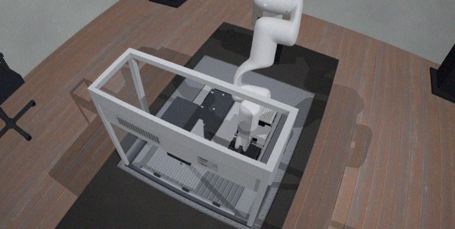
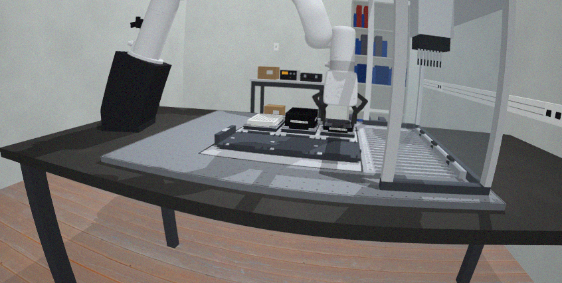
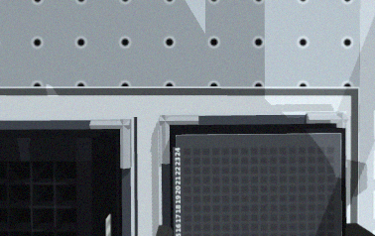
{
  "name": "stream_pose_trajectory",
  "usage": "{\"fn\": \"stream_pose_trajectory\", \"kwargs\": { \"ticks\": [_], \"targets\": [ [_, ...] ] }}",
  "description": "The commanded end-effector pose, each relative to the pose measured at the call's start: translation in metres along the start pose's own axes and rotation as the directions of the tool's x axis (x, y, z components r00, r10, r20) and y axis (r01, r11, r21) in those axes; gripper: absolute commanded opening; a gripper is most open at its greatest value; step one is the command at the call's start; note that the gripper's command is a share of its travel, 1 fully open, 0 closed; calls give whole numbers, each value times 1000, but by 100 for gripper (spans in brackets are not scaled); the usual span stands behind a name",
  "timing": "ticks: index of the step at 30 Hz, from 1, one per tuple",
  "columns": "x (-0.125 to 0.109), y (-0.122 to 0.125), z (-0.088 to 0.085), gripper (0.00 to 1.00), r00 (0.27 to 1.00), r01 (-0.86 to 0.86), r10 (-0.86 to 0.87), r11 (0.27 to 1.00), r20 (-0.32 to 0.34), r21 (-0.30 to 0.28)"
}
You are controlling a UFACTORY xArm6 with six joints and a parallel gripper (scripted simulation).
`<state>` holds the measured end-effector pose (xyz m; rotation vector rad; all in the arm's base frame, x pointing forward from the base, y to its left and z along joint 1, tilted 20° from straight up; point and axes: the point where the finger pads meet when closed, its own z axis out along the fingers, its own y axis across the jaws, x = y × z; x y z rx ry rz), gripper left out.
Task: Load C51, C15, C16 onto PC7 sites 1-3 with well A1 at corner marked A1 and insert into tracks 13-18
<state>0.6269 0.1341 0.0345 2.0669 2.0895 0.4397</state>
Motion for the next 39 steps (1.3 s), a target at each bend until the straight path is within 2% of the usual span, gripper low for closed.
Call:
{"fn": "stream_pose_trajectory", "kwargs": {
  "ticks": [1, 15, 39],
  "targets": [
    [0, 2, -2, 0, 1000, 0, 0, 1000, -1, -5],
    [0, 2, -2, 0, 1000, 0, 0, 1000, -1, -5],
    [0, 2, -15, 0, 1000, 0, 0, 1000, -1, -5]
  ]
}}
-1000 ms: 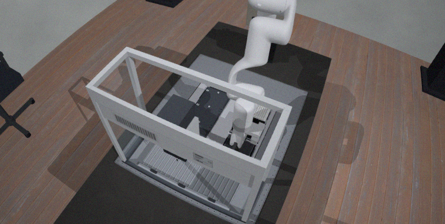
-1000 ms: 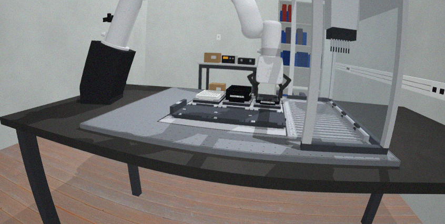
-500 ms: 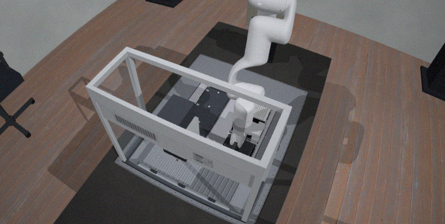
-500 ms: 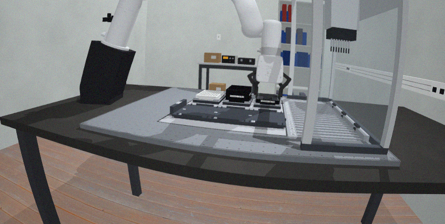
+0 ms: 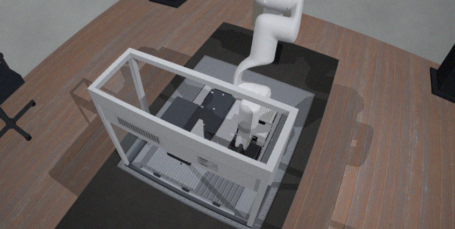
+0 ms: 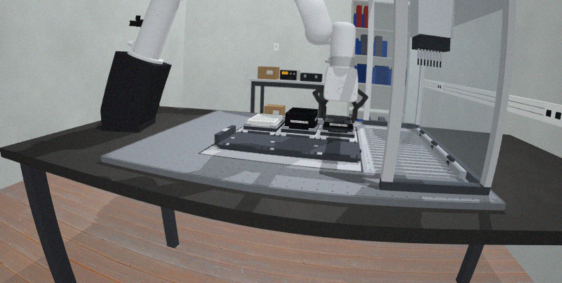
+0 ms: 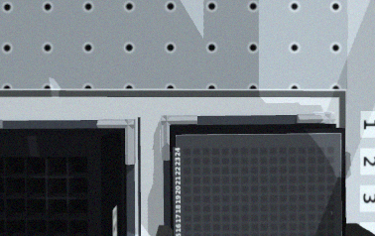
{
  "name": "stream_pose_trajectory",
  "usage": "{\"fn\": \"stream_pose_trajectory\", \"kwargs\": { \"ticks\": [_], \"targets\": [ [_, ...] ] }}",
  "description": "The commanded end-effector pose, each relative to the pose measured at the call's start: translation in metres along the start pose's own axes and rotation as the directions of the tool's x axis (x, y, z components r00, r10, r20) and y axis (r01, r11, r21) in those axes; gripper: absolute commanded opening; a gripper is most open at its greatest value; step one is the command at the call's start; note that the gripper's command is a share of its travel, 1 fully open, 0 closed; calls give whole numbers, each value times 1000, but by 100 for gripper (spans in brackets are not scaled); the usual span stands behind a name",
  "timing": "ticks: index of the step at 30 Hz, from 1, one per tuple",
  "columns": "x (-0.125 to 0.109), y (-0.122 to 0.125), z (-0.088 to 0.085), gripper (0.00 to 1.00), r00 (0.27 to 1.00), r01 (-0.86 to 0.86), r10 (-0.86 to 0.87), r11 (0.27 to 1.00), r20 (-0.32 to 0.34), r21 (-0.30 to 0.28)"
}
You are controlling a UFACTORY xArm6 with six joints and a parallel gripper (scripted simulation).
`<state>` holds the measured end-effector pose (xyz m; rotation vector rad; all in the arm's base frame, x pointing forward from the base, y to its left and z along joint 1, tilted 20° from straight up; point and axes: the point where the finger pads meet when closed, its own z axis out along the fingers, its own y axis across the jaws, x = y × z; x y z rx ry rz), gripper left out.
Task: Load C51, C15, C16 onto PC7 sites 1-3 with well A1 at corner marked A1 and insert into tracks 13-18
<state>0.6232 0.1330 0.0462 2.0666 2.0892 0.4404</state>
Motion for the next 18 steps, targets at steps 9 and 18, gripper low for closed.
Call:
{"fn": "stream_pose_trajectory", "kwargs": {
  "ticks": [9, 18],
  "targets": [
    [0, 2, -9, 0, 1000, 0, 0, 1000, -1, -4],
    [0, 2, -10, 0, 1000, 0, 0, 1000, -1, -4]
  ]
}}
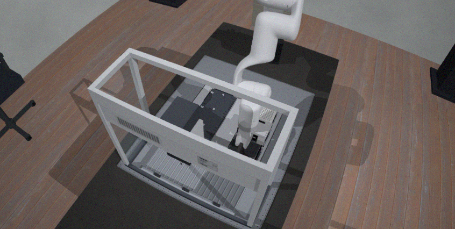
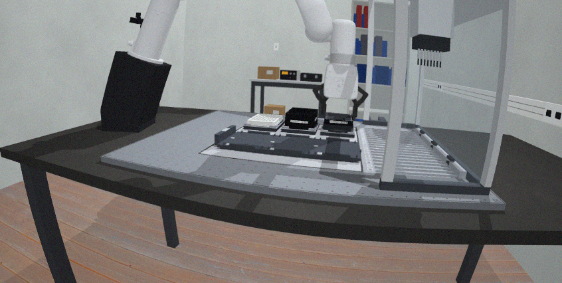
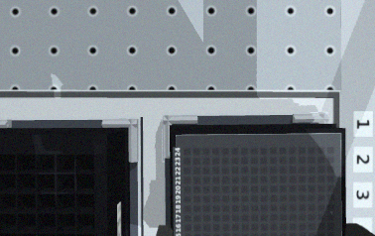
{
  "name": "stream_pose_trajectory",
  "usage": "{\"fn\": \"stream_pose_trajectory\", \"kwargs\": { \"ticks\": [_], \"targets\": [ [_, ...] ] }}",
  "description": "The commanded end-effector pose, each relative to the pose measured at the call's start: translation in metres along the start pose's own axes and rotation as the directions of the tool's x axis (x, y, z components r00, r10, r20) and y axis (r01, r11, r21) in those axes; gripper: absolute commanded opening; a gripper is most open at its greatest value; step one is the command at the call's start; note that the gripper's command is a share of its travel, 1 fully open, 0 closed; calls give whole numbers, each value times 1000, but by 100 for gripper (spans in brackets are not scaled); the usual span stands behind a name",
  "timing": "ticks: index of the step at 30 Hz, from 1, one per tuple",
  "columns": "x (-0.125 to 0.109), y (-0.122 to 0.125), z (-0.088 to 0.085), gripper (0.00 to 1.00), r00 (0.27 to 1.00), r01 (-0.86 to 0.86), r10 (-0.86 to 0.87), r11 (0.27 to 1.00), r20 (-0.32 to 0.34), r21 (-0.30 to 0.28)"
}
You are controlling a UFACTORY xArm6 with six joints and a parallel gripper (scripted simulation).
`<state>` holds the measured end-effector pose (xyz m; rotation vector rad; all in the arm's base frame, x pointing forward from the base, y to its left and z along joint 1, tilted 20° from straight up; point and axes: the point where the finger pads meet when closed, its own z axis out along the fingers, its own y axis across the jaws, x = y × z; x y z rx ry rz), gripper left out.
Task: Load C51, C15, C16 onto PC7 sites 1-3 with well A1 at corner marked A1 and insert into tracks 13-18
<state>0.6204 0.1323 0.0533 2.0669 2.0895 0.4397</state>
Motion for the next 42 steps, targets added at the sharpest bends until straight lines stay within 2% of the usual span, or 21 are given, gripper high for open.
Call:
{"fn": "stream_pose_trajectory", "kwargs": {
  "ticks": [1, 42],
  "targets": [
    [0, 2, -2, 0, 1000, 0, 0, 1000, -1, -5],
    [0, 2, -64, 0, 1000, 0, 0, 1000, -1, -5]
  ]
}}
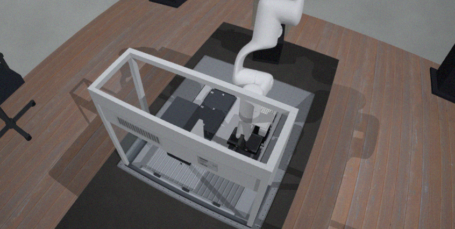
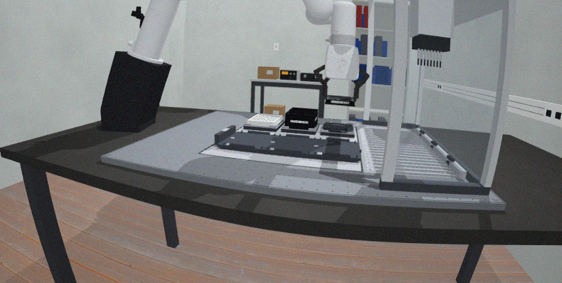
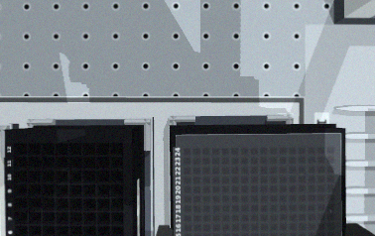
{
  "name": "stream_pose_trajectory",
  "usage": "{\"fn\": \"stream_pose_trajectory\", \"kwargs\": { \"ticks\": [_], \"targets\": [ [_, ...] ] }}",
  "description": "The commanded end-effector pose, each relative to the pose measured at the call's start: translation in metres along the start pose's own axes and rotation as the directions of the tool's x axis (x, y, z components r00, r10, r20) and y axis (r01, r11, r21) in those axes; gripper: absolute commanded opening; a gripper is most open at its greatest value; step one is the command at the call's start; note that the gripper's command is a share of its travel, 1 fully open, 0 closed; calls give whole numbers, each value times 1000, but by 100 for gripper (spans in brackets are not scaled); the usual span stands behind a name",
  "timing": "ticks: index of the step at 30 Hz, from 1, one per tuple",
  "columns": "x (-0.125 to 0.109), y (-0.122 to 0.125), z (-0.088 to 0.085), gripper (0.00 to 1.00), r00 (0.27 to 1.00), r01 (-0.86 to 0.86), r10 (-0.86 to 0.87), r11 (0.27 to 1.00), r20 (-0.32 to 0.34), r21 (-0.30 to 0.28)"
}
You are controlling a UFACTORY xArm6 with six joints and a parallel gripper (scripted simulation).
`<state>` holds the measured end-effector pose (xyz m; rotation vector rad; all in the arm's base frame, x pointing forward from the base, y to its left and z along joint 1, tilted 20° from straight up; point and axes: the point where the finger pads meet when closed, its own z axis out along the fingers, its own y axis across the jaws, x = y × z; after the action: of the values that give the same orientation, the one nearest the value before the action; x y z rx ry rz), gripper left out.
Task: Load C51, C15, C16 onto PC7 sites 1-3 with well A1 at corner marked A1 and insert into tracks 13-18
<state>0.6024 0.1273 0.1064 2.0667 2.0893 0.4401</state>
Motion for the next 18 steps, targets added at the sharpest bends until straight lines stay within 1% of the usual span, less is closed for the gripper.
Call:
{"fn": "stream_pose_trajectory", "kwargs": {
  "ticks": [1, 5, 7, 18],
  "targets": [
    [0, 2, -9, 0, 1000, 0, 0, 1000, -1, -5],
    [0, 2, -16, 0, 1000, 0, 0, 1000, -1, -5],
    [0, 2, -16, 0, 1000, 0, 0, 1000, -1, -5],
    [0, 2, -34, 0, 1000, 0, 0, 1000, -1, -5]
  ]
}}
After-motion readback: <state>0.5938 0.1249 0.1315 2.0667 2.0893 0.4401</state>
